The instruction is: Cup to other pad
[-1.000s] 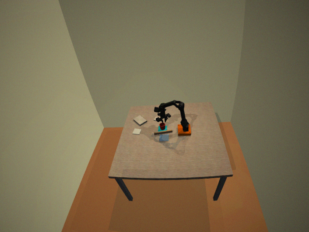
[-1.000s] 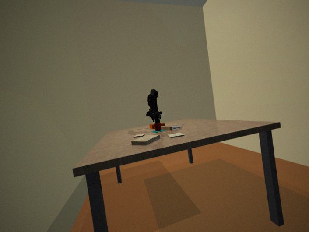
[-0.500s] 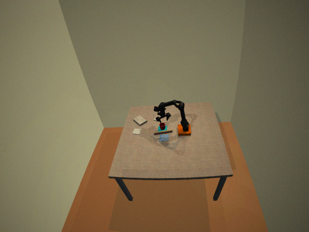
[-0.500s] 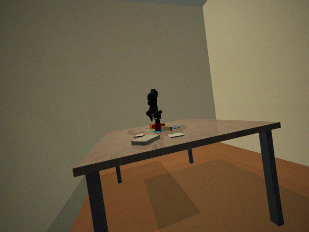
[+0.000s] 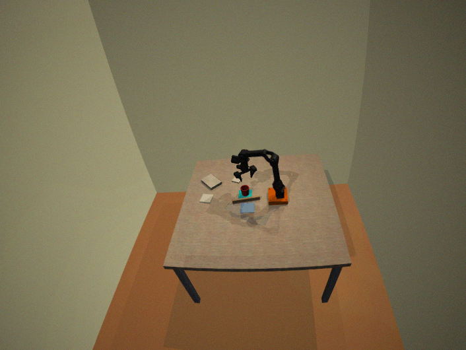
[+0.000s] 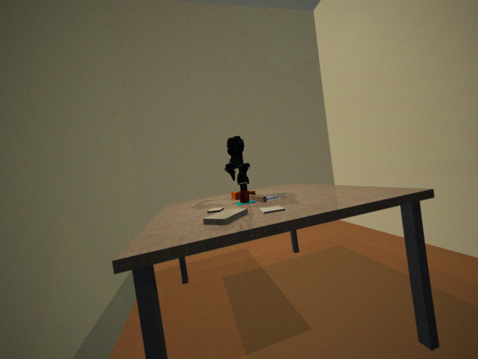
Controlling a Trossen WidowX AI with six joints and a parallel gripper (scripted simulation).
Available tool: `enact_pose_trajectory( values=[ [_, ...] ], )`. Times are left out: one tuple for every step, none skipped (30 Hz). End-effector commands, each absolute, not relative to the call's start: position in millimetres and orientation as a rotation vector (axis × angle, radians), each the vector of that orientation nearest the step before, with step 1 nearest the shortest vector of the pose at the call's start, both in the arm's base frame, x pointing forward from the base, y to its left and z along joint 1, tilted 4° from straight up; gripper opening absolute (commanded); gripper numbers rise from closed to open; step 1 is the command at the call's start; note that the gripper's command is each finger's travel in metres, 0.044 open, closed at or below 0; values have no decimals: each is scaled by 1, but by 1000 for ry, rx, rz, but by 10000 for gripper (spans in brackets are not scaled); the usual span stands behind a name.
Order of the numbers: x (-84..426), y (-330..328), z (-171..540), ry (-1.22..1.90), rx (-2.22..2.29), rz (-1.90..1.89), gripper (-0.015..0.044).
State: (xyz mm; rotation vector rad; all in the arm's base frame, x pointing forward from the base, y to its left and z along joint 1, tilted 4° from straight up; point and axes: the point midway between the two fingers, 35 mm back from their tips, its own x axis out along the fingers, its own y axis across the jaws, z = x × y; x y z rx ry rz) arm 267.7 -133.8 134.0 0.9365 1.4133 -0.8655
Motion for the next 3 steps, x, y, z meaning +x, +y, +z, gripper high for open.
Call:
enact_pose_trajectory(
  values=[
    [268,-134,134,1413,936,-865,440],
    [268,-134,134,1413,936,-865,440],
    [268,-134,134,1413,936,-865,440]
  ],
)
